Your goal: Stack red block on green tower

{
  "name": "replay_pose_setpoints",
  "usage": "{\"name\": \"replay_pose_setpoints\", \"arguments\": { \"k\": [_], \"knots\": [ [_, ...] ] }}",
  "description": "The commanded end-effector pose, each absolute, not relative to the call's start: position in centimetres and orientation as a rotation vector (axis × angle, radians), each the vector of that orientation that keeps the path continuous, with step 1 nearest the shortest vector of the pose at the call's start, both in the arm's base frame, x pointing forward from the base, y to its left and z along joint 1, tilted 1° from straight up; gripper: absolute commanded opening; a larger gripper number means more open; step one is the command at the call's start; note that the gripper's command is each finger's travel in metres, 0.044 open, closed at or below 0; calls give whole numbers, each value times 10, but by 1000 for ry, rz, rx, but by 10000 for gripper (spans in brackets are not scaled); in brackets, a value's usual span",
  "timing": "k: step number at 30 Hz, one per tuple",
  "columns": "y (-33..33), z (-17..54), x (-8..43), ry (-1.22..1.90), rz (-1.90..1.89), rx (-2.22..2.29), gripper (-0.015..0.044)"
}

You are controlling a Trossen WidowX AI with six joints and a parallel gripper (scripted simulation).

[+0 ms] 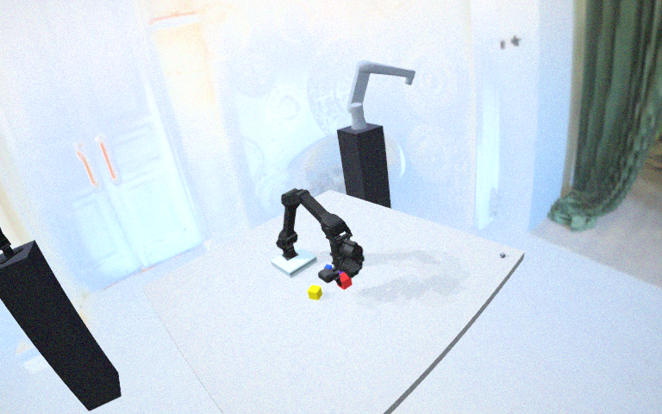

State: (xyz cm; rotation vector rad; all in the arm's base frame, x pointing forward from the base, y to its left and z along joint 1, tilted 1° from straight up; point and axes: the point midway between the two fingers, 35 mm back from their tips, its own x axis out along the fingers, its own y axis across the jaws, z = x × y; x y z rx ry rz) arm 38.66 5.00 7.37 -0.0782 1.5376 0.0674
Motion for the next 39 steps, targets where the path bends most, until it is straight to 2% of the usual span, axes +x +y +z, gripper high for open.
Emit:
{"name": "replay_pose_setpoints", "arguments": {
  "k": [1,11,19,39],
  "knots": [
    [50,92,387,1534,64,-78,0],
    [51,137,385,1534,64,-78,0],
    [52,140,385,1534,64,-78,0],
    [155,139,309,1541,73,-70,0]
  ]
}}
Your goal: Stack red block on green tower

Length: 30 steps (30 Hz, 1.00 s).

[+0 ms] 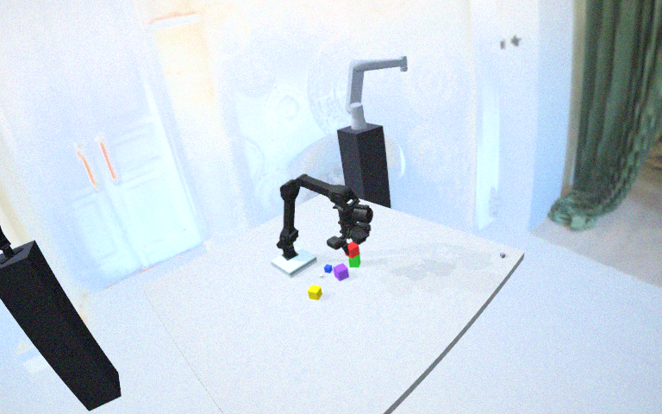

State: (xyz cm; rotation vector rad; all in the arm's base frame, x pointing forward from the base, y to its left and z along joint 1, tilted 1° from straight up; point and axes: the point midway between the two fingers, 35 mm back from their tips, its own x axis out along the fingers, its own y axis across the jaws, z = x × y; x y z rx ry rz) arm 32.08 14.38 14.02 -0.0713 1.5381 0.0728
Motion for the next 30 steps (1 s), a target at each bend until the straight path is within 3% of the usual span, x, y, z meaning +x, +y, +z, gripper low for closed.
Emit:
{"name": "replay_pose_setpoints", "arguments": {
  "k": [1,13,30],
  "knots": [
    [159,139,304,1541,73,-70,0],
    [198,134,247,1546,76,-67,0],
    [199,101,246,1546,76,-67,0]
  ]
}}
